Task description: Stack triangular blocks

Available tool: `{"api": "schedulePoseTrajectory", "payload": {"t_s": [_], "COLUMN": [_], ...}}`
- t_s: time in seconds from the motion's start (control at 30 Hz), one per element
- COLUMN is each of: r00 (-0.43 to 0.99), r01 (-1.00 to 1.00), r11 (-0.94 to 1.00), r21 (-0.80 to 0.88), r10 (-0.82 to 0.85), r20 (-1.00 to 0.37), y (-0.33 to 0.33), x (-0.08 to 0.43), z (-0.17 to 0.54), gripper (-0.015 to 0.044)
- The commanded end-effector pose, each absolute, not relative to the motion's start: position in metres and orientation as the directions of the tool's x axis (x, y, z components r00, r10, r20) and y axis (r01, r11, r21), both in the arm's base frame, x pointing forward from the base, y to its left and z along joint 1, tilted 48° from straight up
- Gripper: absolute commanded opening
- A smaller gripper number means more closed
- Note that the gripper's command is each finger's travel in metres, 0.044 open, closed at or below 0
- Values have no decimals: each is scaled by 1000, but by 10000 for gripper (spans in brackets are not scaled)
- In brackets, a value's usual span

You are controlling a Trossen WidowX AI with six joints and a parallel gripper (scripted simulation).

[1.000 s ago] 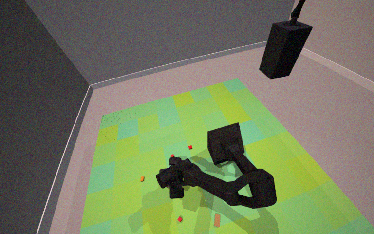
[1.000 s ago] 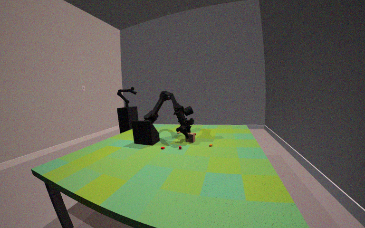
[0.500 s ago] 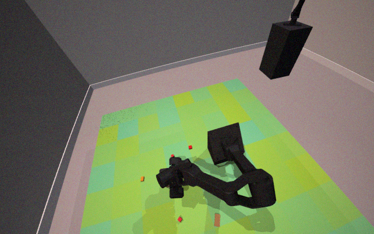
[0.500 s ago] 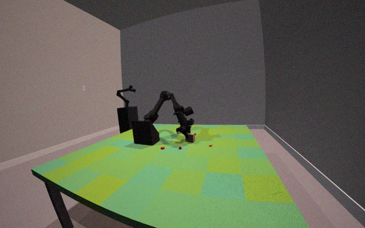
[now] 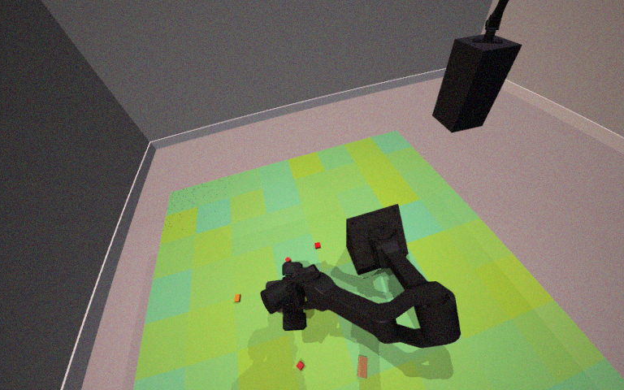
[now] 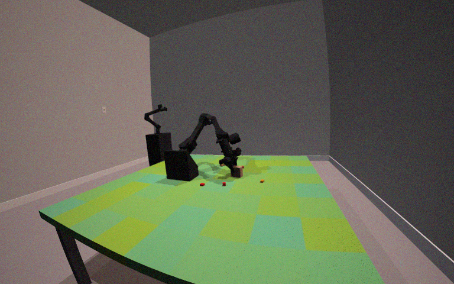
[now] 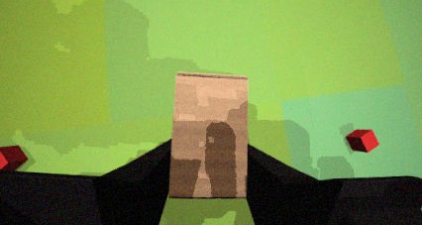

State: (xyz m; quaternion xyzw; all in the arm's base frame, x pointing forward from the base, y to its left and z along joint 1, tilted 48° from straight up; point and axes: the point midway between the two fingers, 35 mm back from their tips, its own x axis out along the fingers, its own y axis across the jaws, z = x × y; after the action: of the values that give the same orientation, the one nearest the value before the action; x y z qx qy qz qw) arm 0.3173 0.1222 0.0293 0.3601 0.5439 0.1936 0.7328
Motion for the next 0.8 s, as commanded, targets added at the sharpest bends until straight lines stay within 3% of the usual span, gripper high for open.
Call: {"api": "schedulePoseTrajectory", "payload": {"t_s": [0.0,0.53,0.77], "r00": [337,336,333], "r01": [112,111,108], "r11": [667,668,666], "r21": [736,736,738], "r10": [672,671,675], "r20": [-660,-661,-658], "y": [122,122,123], "x": [318,318,318], "z": [28,28,28], "gripper": [0,0,184]}}
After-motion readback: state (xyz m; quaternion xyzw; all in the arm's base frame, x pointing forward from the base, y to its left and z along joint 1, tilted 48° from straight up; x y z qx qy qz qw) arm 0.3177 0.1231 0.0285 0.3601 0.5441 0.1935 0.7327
